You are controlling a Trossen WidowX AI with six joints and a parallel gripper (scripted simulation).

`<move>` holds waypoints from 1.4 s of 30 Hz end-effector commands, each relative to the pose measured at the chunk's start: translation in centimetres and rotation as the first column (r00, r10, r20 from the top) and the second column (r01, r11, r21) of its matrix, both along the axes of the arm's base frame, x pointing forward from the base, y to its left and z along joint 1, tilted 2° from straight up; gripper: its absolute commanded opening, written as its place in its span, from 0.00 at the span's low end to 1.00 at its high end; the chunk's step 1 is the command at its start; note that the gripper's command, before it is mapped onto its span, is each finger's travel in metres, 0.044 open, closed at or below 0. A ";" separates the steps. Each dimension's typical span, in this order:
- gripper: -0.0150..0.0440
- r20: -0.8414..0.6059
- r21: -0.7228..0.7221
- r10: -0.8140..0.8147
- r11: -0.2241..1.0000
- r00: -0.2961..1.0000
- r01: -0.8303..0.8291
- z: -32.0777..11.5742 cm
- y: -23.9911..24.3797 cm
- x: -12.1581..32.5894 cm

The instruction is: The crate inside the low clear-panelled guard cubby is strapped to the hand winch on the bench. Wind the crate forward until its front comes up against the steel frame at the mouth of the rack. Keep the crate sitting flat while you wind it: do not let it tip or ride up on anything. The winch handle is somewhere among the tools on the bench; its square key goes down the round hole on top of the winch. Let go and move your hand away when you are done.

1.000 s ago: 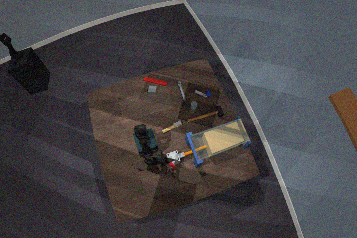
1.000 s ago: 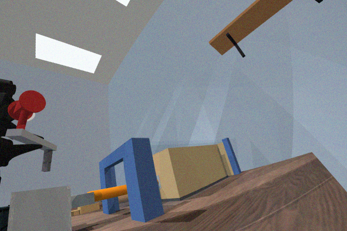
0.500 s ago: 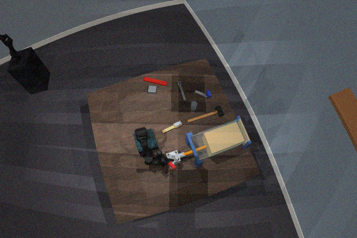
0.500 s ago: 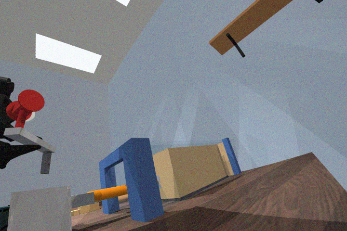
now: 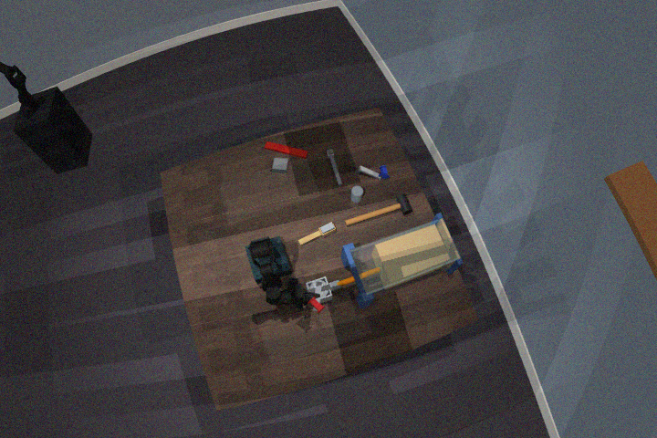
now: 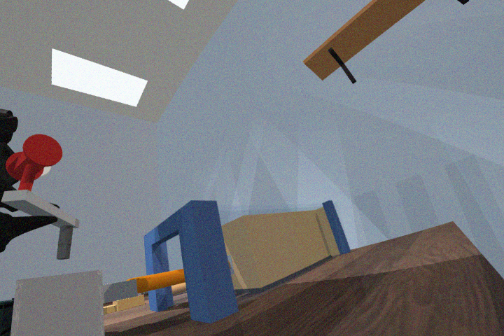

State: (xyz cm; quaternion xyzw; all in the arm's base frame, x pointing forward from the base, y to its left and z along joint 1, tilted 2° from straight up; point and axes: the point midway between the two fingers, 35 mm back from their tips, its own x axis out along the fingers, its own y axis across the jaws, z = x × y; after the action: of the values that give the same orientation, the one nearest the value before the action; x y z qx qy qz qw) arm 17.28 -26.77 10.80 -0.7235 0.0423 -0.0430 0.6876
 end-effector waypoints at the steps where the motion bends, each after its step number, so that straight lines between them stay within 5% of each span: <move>1: 0.25 -0.001 -0.020 0.004 1.000 1.000 -0.004 0.0 -0.1 0.0; 42: 0.25 -0.018 -0.017 0.005 1.000 1.000 -0.005 -2.2 -0.1 0.2</move>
State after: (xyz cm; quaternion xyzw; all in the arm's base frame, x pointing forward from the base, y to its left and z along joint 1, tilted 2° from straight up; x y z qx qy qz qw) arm 17.43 -26.64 8.52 -0.7233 0.0462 -0.0343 0.6881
